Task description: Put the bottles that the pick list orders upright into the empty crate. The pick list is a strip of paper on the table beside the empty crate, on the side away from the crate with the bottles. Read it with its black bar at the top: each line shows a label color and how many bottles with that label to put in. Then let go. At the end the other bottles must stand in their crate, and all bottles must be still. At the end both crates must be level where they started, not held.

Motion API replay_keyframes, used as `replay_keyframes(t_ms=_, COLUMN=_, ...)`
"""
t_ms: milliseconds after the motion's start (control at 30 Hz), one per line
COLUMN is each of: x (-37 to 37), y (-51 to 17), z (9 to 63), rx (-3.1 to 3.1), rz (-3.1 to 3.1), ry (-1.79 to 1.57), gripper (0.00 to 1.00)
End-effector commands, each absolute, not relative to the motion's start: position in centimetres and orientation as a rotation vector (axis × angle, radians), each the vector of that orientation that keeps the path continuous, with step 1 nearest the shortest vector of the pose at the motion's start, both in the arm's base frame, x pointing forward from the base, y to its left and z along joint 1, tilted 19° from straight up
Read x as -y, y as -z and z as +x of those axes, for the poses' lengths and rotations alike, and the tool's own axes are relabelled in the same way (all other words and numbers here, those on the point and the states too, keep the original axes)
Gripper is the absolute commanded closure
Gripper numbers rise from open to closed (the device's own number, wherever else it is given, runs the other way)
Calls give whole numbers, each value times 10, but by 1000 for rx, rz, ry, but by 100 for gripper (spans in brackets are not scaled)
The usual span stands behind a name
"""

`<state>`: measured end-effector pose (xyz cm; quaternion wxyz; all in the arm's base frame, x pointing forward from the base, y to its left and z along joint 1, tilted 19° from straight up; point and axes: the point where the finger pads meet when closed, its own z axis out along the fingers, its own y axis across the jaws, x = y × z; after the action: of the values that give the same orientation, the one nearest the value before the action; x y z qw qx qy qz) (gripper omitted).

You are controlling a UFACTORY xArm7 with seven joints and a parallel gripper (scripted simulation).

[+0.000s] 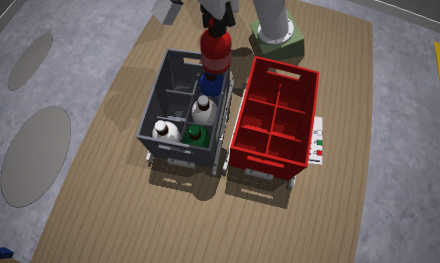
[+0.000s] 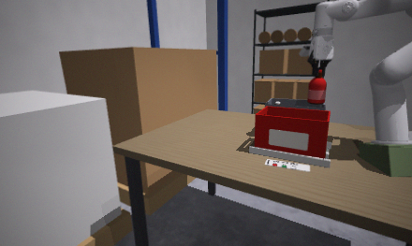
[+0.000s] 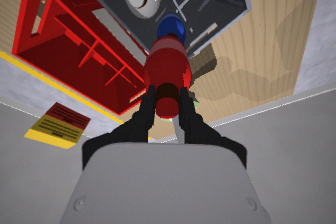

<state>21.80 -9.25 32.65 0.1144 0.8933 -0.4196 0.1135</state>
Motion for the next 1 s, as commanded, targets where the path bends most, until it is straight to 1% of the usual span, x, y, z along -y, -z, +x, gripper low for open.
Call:
replay_keyframes(t_ms=0, x=84, y=-326, z=219, rx=1230, rz=2619, ry=-339, gripper=100)
replay_keyframes(t_ms=967, x=34, y=-310, z=222, rx=1230, rz=2619, ry=-339, gripper=100)
